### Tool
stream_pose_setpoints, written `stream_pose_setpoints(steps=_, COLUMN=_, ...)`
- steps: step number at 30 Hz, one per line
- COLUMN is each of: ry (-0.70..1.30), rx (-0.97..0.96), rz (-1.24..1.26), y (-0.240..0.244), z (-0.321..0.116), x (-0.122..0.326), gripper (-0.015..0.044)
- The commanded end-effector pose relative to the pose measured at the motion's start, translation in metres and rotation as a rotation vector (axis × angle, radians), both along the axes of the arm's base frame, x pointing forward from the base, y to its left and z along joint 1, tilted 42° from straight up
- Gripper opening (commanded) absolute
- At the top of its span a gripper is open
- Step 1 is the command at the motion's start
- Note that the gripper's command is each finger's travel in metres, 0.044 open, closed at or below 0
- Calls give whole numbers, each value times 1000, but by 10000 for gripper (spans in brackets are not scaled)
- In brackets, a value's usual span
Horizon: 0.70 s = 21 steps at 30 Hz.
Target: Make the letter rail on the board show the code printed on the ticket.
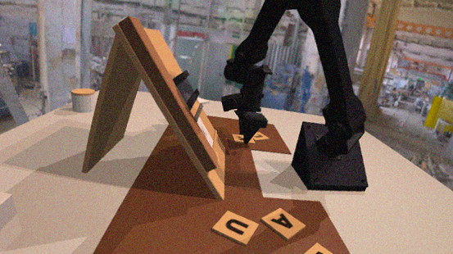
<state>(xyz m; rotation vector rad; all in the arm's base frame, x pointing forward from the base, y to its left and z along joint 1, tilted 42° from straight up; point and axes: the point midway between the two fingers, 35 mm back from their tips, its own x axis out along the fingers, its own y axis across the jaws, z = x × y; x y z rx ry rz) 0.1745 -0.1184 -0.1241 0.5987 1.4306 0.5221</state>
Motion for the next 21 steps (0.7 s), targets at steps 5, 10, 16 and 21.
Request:
stream_pose_setpoints(steps=5, ry=-1, rx=-3, rz=4, y=-4, z=4, x=0, gripper=0)
stream_pose_setpoints(steps=10, ry=-1, rx=-3, rz=4, y=-5, z=6, x=0, gripper=0)
stream_pose_setpoints(steps=16, ry=-1, rx=-3, rz=4, y=-7, z=9, x=0, gripper=0)
stream_pose_setpoints(steps=21, ry=-1, rx=-3, rz=4, y=-9, z=11, x=0, gripper=0)
